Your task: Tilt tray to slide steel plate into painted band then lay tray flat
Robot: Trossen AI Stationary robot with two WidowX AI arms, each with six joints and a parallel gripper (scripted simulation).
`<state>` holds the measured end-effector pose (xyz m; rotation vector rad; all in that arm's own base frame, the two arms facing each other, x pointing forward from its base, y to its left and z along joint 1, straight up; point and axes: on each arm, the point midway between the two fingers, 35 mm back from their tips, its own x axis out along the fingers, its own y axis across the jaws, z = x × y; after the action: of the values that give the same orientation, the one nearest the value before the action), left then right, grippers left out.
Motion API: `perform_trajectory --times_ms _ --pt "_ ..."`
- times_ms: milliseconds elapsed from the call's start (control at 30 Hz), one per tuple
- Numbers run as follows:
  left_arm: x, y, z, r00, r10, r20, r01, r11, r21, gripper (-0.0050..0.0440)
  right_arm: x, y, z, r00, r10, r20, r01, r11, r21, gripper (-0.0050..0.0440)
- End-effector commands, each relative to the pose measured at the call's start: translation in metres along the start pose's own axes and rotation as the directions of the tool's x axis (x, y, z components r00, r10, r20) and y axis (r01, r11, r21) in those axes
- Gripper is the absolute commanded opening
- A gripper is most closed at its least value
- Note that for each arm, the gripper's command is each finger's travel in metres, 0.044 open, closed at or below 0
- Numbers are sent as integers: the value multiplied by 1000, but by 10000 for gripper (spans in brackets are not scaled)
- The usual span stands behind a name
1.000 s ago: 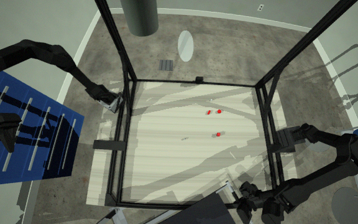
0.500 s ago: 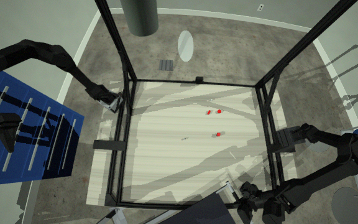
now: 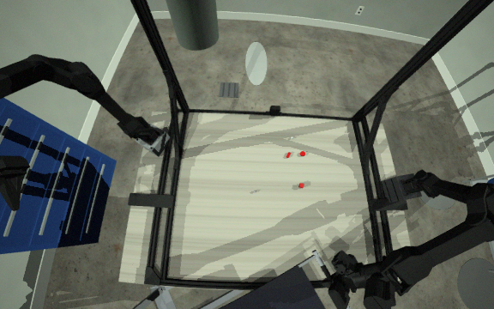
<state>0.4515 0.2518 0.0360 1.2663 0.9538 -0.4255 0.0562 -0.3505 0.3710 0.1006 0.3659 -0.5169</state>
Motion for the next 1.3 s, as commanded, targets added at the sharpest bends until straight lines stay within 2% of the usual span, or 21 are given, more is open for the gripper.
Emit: perform_trajectory --times_ms 0,500,700,1267 --pt "-12 13 -1 999 37 -2 -37 999 -1 0 0 0 0 1000 0 0 0 1000 -3 440" --pt "-12 14 -1 999 40 -2 -40 999 -1 0 0 0 0 1000 0 0 0 1000 -3 440" --pt "-3 4 -1 1000 25 -2 -25 1000 -1 0 0 0 0 1000 0 0 0 1000 -3 440" --pt "-5 6 -1 1000 26 -2 -26 1000 -1 0 0 0 0 1000 0 0 0 1000 -3 440"
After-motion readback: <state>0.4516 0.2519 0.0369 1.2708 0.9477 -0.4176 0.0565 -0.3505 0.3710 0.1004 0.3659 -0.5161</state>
